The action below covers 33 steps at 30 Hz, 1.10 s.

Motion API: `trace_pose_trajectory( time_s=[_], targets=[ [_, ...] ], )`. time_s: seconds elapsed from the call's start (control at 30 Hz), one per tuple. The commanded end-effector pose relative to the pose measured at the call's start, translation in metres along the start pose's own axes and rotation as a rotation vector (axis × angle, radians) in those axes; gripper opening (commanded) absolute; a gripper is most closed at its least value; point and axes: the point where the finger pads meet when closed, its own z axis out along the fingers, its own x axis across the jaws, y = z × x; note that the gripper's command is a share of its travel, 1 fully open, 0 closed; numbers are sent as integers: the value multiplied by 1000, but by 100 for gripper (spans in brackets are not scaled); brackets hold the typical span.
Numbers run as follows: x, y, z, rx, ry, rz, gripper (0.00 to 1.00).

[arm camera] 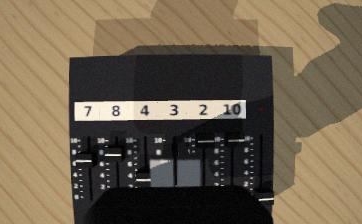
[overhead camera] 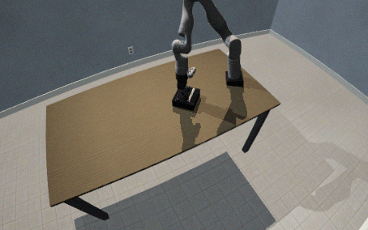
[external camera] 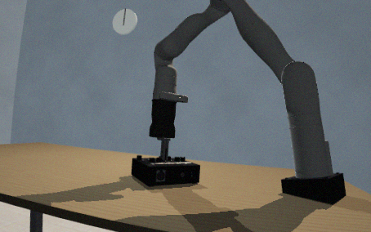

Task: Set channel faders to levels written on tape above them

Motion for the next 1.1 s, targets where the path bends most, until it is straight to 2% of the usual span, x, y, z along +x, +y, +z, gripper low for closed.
trace_pose_trajectory(
  time_s=[0.0,0.53,0.87,1.07],
  targets=[
    [1,-1,-1,-1,1,-2,0],
    [1,-3,-7,-1,1,-2,0],
    [1,-3,-35,-1,1,-2,0],
    [1,-3,-41,-1,1,-2,0]
  ],
)
